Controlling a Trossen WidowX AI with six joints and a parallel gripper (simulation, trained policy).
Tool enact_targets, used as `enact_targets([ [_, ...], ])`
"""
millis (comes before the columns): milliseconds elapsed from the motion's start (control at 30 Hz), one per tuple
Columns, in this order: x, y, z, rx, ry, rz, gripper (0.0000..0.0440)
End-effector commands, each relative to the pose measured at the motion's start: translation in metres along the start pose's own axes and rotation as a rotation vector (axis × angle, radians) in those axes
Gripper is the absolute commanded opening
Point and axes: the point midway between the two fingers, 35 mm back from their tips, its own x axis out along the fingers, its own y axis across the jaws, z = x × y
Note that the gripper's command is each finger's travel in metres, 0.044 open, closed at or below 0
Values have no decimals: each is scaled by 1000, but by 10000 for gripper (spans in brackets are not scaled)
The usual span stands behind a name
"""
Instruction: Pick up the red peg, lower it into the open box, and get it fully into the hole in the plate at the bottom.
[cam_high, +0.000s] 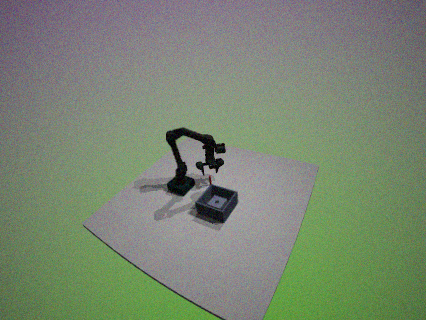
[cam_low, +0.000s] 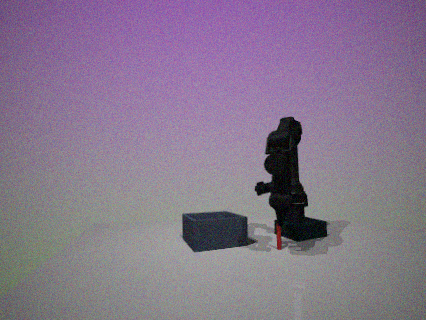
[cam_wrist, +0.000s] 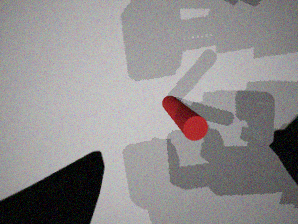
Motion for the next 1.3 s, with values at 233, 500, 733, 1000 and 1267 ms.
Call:
enact_targets([
  [233,35,0,3,41,24,-32,434],
  [500,62,-1,5,29,13,-41,396],
  [733,79,-5,4,30,24,-81,214],
  [1000,86,-7,6,32,32,-134,11],
  [1267,61,-2,25,25,-40,-121,0],
])
